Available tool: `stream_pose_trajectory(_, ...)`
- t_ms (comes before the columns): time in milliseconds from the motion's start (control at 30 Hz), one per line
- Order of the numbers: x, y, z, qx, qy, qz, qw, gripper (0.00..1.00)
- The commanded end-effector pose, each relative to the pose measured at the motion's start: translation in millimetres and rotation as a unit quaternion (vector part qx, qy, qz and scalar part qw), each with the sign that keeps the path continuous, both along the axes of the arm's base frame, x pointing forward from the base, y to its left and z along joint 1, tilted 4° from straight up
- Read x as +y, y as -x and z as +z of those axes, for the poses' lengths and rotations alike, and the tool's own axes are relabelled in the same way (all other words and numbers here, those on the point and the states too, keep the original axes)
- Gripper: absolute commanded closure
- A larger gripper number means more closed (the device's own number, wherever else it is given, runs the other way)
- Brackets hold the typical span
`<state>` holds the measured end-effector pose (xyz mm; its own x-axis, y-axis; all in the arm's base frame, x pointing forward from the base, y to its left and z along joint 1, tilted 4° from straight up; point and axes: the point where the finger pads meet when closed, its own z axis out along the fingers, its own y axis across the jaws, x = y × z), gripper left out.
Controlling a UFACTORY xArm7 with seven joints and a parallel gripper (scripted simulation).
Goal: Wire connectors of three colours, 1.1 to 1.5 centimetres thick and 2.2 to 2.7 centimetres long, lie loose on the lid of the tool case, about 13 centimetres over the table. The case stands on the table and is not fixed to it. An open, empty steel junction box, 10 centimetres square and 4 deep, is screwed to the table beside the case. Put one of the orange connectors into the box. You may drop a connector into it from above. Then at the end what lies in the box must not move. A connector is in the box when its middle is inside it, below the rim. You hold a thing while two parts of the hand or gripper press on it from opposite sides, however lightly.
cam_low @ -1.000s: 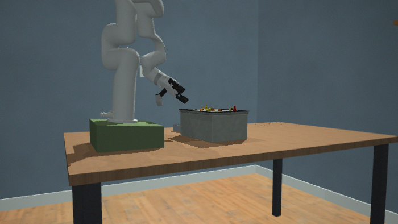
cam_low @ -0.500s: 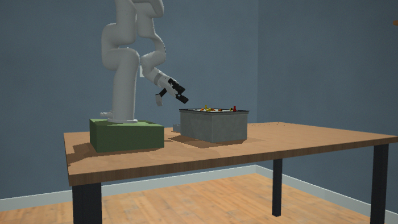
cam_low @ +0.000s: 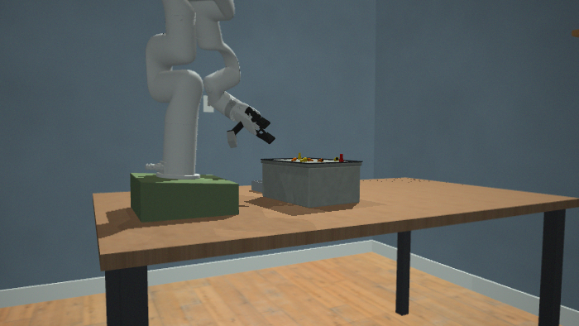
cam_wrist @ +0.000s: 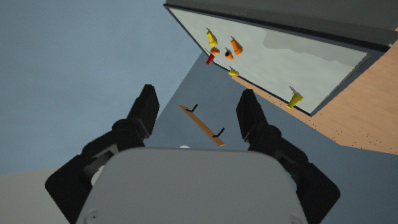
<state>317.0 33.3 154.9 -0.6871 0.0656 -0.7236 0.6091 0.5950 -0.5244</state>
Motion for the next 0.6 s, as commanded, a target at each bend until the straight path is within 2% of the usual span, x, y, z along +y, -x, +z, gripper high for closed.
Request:
stream_pose_trajectory(0, 1, -1, 22, -0.002, 0.000, 0.000, 1.000, 0.00)
stream_pose_trajectory(100, 2, 0, 28, -0.002, 0.000, 0.000, 1.000, 0.00)
stream_pose_trajectory(367, 2, 5, 68, 0.000, -0.002, 0.000, 1.000, 0.00)
stream_pose_trajectory(567, 2, 7, 76, 0.001, -0.004, 0.000, 1.000, 0.00)
